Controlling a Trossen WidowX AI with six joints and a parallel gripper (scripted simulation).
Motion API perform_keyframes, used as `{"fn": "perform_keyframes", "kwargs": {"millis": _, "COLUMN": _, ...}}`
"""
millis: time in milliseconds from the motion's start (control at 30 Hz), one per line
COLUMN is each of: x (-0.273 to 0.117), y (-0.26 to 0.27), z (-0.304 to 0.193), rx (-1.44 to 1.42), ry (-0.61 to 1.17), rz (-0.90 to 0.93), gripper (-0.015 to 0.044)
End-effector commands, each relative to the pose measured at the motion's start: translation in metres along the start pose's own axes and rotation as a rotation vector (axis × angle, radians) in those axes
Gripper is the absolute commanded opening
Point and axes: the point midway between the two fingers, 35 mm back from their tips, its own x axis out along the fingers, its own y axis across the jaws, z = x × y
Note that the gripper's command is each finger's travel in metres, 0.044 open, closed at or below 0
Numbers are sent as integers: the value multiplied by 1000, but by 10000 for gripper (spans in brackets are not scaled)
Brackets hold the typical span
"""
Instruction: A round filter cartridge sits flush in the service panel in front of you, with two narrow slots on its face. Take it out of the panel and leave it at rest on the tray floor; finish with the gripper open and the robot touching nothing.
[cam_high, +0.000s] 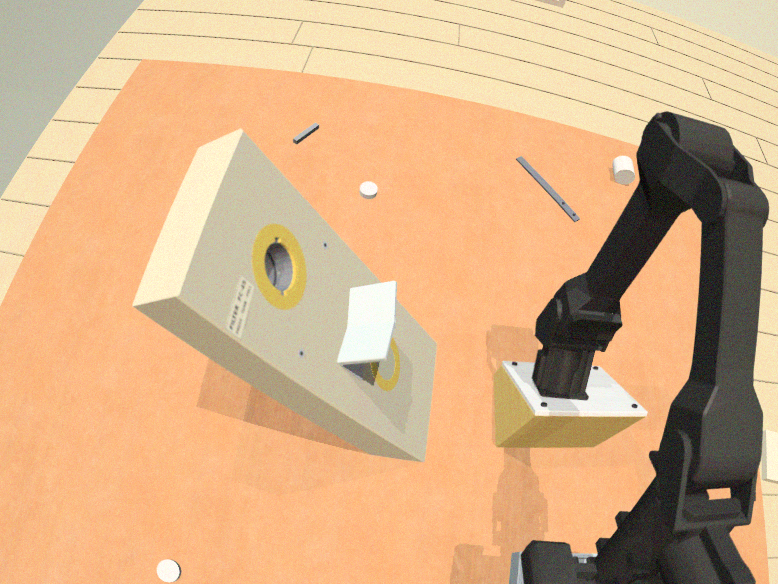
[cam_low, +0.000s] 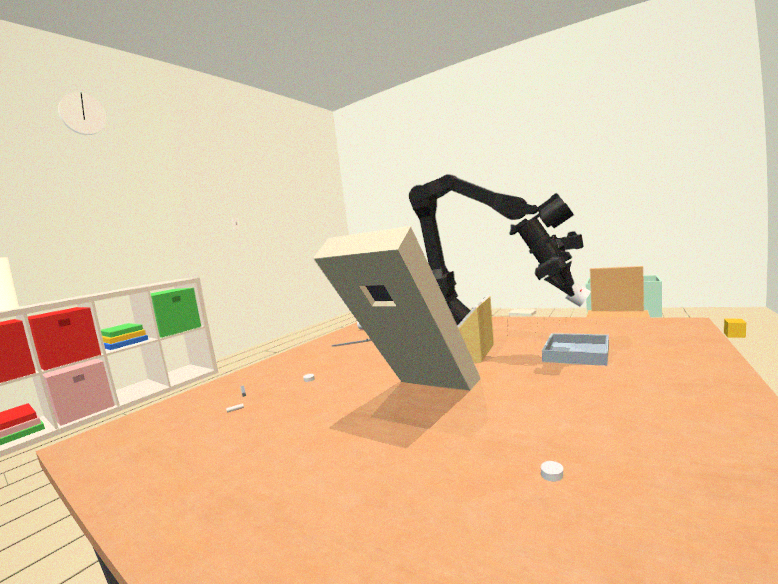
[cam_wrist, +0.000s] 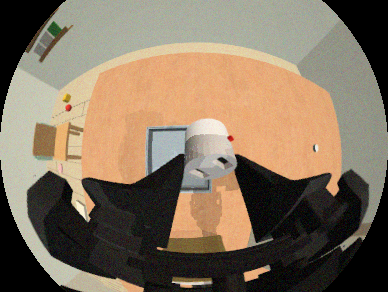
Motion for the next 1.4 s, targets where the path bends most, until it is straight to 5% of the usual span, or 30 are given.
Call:
{"fn": "perform_keyframes", "kwargs": {"millis": 0, "x": 19, "y": 26, "z": -15, "rx": -99, "ry": 0, "rz": 57, "gripper": 0}}
{"fn": "perform_keyframes", "kwargs": {"millis": 1033, "x": 102, "y": 49, "z": -73, "rx": -193, "ry": 6, "rz": 112, "gripper": 0}}
{"fn": "perform_keyframes", "kwargs": {"millis": 1367, "x": 99, "y": 47, "z": -73, "rx": -197, "ry": 18, "rz": 107, "gripper": 263}}
